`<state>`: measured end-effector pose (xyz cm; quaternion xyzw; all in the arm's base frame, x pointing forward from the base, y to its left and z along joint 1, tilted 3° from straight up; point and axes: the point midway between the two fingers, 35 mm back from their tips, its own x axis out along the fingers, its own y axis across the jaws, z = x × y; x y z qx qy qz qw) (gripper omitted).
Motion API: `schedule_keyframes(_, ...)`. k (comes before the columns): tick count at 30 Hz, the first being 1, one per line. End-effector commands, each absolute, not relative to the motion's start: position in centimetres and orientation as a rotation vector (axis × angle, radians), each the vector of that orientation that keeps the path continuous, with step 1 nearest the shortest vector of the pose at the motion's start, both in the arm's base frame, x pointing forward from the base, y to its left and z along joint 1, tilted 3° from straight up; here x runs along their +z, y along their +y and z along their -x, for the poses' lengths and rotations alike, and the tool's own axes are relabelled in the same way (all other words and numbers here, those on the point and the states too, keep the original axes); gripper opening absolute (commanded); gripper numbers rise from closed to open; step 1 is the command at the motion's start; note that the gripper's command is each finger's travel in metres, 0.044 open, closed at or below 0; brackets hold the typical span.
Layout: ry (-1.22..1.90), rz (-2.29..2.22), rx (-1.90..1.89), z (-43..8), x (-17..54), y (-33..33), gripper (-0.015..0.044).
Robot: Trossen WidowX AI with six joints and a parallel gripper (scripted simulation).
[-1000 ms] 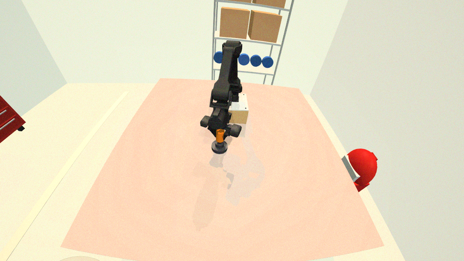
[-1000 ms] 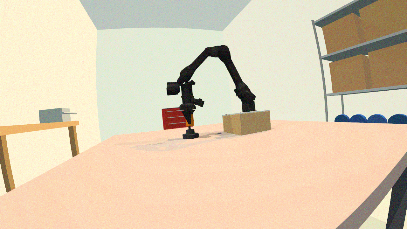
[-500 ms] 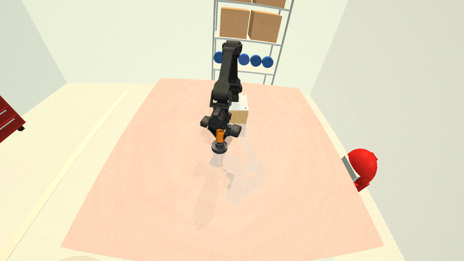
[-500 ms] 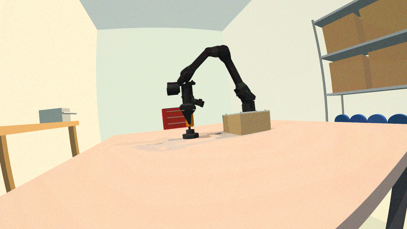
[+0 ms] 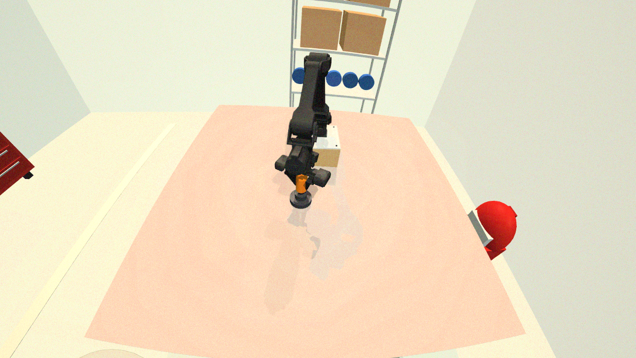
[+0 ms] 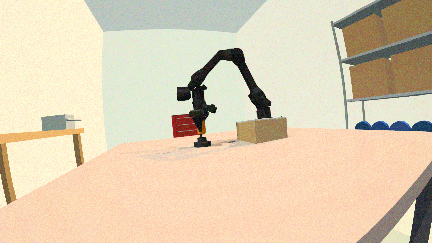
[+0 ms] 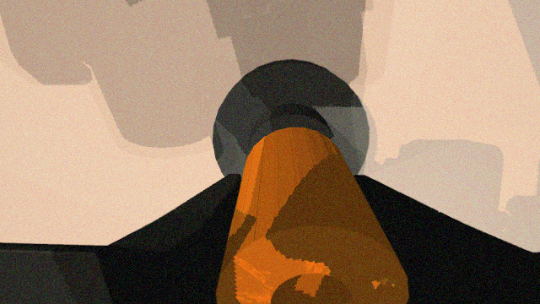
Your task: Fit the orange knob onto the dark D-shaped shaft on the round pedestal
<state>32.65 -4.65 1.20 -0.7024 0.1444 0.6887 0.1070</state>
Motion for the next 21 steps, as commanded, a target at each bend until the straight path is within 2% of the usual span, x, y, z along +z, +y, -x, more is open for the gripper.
schedule_keyframes(1, 0.566, 1.986, 1.922, -33.04, 1.52, -4.74, 0.0000)
schedule_keyframes(11, 1.058, 1.524, 1.436, -33.42, 1.43, -4.75, 0.0000)
schedule_keyframes(21, 1.371, 1.010, 0.911, -33.34, 1.38, -4.71, 0.0000)
